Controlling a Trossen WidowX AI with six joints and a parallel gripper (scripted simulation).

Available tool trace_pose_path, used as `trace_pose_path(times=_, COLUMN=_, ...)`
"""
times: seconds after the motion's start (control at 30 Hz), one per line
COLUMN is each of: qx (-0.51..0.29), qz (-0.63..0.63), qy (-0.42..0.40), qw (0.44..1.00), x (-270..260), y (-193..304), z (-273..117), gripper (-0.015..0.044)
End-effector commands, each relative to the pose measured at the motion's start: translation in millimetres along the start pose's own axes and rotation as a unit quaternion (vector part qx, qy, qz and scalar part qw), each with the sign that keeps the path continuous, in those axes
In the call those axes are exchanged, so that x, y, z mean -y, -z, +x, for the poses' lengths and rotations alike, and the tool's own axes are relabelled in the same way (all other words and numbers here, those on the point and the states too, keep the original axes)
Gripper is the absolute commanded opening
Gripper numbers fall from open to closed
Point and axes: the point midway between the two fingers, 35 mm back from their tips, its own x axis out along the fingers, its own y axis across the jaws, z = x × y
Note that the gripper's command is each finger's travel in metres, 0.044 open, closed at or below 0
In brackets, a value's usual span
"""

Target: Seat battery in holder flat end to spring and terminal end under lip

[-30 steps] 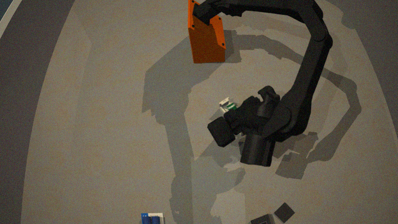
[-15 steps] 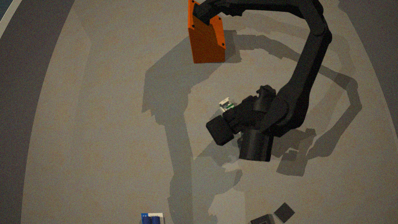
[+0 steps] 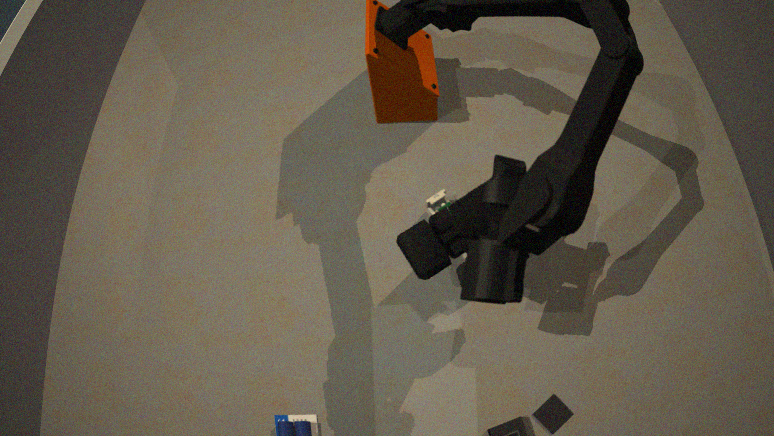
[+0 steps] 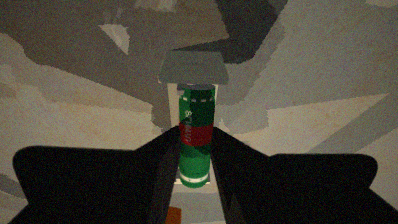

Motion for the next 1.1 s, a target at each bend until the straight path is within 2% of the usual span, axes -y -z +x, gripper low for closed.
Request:
trace_pose_path(times=0.0, qx=0.019, qz=-0.003, qy=0.003, qw=1.0, x=3.1, y=-5.3, z=1.4, gripper=0.0064)
trace_pose_path(times=1.07, qx=0.1, qz=0.001, qy=0.004, qw=0.995, x=2.2, y=0.0, z=6.7, gripper=0.0064)
